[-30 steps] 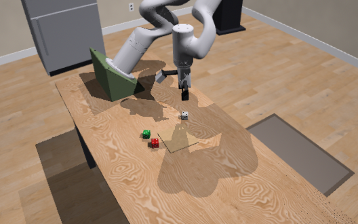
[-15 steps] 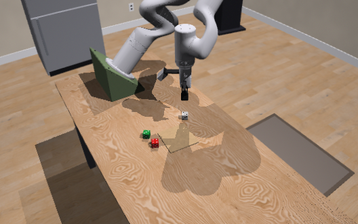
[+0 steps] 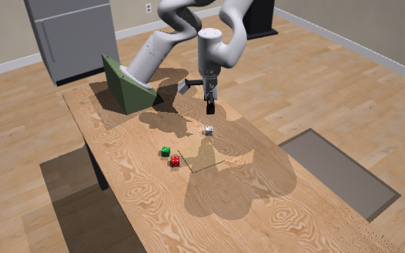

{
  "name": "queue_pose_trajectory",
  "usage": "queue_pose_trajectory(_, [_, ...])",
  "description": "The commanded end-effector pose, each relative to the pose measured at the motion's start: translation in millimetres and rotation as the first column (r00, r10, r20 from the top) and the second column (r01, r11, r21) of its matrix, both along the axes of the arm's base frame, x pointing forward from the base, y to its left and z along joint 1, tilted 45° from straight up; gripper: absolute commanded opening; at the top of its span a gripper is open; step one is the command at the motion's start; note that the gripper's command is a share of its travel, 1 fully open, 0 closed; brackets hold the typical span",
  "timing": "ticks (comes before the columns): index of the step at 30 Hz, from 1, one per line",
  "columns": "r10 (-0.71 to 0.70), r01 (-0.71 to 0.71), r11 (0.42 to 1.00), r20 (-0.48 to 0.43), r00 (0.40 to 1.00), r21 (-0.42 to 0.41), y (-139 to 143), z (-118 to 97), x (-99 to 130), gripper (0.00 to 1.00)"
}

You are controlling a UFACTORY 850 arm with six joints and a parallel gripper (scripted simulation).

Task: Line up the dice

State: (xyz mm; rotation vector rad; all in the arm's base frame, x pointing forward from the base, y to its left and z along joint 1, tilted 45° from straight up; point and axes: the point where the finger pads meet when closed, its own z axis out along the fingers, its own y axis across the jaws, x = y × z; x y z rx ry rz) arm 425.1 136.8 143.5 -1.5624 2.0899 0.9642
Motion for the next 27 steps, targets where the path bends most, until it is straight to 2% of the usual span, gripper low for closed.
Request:
queue_pose_trajectory(1, [0.078,-0.080,0.997,0.088,0.993,0.013,2.1,-1.8,0.6,1.00])
queue_pose_trajectory(8, [0.251,-0.263,0.965,0.271,0.929,0.009,7.8,-7.0,0.2,1.00])
queue_pose_trajectory(13, [0.371,-0.398,0.917,0.406,0.835,-0.018,12.1,-11.1,-0.3,1.00])
queue_pose_trajectory(16, [0.385,-0.415,0.909,0.423,0.820,-0.023,12.7,-11.6,-0.3,1.00])
queue_pose_trajectory(18, [0.456,-0.501,0.864,0.508,0.731,-0.056,15.7,-14.5,-0.7,1.00])
queue_pose_trajectory(22, [0.496,-0.551,0.830,0.558,0.665,-0.082,17.7,-16.3,-1.0,1.00])
queue_pose_trajectory(23, [0.523,-0.586,0.803,0.593,0.612,-0.104,19.1,-17.7,-1.2,1.00])
queue_pose_trajectory(24, [0.526,-0.589,0.801,0.596,0.607,-0.106,19.2,-17.9,-1.2,1.00])
queue_pose_trajectory(25, [0.548,-0.620,0.774,0.626,0.555,-0.128,20.6,-19.2,-1.4,1.00])
queue_pose_trajectory(26, [0.550,-0.623,0.771,0.629,0.549,-0.131,20.7,-19.3,-1.4,1.00])
queue_pose_trajectory(27, [0.570,-0.651,0.743,0.657,0.494,-0.155,22.1,-20.6,-1.7,1.00])
